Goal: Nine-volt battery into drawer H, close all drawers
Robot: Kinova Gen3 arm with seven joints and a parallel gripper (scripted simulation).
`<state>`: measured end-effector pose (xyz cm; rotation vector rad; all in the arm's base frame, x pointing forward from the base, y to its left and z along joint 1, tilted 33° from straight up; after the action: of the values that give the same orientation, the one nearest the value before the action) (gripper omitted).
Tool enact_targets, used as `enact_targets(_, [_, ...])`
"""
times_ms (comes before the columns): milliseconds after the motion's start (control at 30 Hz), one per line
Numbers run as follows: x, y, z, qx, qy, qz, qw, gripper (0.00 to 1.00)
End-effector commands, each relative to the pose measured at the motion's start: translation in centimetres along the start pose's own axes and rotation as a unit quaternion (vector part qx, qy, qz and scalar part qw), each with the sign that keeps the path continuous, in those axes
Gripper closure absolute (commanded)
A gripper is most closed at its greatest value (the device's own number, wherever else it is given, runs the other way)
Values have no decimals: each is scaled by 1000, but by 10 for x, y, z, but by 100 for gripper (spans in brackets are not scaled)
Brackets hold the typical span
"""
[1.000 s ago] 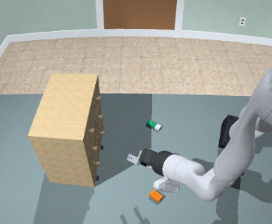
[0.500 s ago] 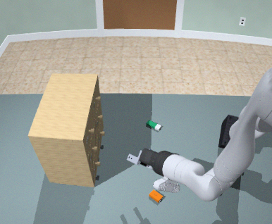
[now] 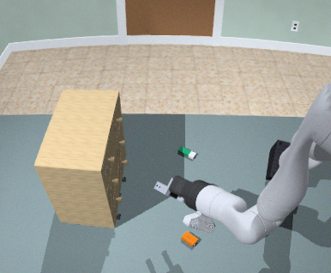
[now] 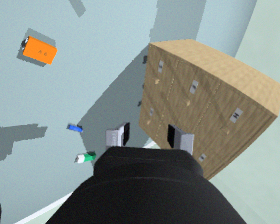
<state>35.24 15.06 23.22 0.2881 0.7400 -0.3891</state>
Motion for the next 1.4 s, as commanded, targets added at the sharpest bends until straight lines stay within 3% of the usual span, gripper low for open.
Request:
enact_targets(0, [5,-6,7,25,-1,-15,1000,0])
enact_targets(100, [7,-10,10,39,-1,-22,999,0])
enact_targets(267, [20,-33,26,127,-1,-72,989,0])
enact_targets(500, [36,-77,48,277,-7,-156,948,0])
enact_targets(700, [36,-77,48,277,-7,-156,948,0])
enact_targets(733, [39,-86,52,306,-8,-172,936,0])
enact_targets(933, [39,-86,52,306,-8,-172,936,0])
enact_targets(967, [41,-96,55,336,-11,-189,923,0])
enact_targets(1267, [41,-96,55,336,-11,-189,923,0])
enact_targets(1300, [43,-106,58,366,-13,-206,908,0])
enact_targets(1367, [43,-106,58,366,-13,-206,908,0])
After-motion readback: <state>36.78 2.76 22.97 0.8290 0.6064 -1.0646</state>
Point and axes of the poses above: the point where the finger pads meet when closed, its own x axis out along the fingers, its own z axis across the jaws, y = z × x, the point moved 4 cm from there along -x, back along the fingers, and after that the axes turned 10 degrees about x, right-handed, at the moved point
